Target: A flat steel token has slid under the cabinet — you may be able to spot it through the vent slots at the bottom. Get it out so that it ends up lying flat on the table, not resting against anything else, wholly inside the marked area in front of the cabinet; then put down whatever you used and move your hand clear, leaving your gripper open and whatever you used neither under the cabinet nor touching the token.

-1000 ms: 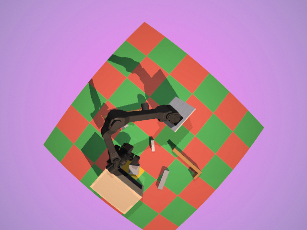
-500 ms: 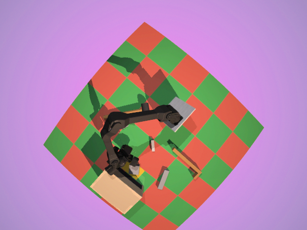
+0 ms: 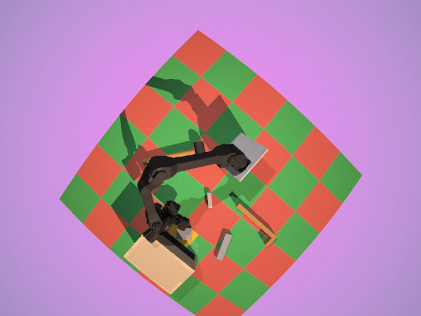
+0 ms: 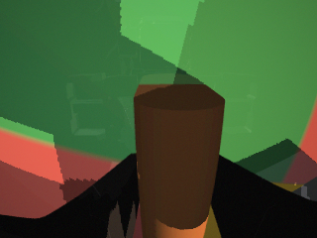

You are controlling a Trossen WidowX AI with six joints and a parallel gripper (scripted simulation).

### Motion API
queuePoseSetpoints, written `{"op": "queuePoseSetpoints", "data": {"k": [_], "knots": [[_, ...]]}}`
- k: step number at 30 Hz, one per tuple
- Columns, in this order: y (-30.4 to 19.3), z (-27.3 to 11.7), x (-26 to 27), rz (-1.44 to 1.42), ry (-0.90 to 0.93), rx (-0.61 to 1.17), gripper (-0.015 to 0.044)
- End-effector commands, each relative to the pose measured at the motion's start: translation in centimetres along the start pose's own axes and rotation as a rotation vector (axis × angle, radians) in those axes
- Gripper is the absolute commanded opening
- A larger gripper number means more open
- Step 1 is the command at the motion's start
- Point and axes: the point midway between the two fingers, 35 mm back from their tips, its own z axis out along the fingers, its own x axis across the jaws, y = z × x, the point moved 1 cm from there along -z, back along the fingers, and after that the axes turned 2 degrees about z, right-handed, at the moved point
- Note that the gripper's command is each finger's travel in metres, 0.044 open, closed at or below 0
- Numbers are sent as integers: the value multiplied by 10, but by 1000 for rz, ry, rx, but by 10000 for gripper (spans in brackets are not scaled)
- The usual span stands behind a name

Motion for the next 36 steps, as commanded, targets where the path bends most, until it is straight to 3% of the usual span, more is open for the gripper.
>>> {"op": "queuePoseSetpoints", "data": {"k": [1,36], "knots": [[-5,0,-2,13,-1,10,0],[-2,1,-25,13,-2,10,0]]}}
